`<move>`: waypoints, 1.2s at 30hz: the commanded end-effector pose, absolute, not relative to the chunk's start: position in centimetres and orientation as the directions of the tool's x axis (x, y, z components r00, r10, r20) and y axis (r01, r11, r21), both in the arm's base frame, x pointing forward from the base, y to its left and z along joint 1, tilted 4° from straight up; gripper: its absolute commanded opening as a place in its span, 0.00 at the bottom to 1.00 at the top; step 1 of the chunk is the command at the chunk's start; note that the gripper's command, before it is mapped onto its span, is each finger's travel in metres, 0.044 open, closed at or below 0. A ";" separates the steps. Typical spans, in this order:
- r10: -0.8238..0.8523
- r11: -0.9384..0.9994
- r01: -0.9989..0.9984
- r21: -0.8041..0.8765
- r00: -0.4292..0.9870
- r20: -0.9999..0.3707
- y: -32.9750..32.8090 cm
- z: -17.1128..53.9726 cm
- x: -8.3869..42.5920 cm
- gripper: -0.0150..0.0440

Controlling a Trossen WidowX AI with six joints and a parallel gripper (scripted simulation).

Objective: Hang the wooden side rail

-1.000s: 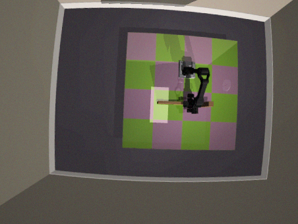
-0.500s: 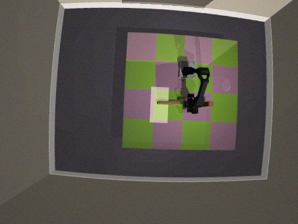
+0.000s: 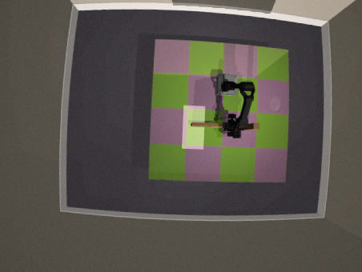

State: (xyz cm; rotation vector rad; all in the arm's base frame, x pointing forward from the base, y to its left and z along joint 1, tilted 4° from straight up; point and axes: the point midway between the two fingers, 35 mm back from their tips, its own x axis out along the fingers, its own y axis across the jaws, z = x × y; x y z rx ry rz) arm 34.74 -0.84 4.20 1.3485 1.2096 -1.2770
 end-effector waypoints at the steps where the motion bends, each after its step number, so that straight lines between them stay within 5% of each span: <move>1: 0.067 -0.117 0.993 -0.005 0.003 -0.998 -0.9 4.7 34.9 0.25; 36: 0.067 -0.117 0.993 -0.005 0.003 -0.998 -0.9 5.3 34.9 0.25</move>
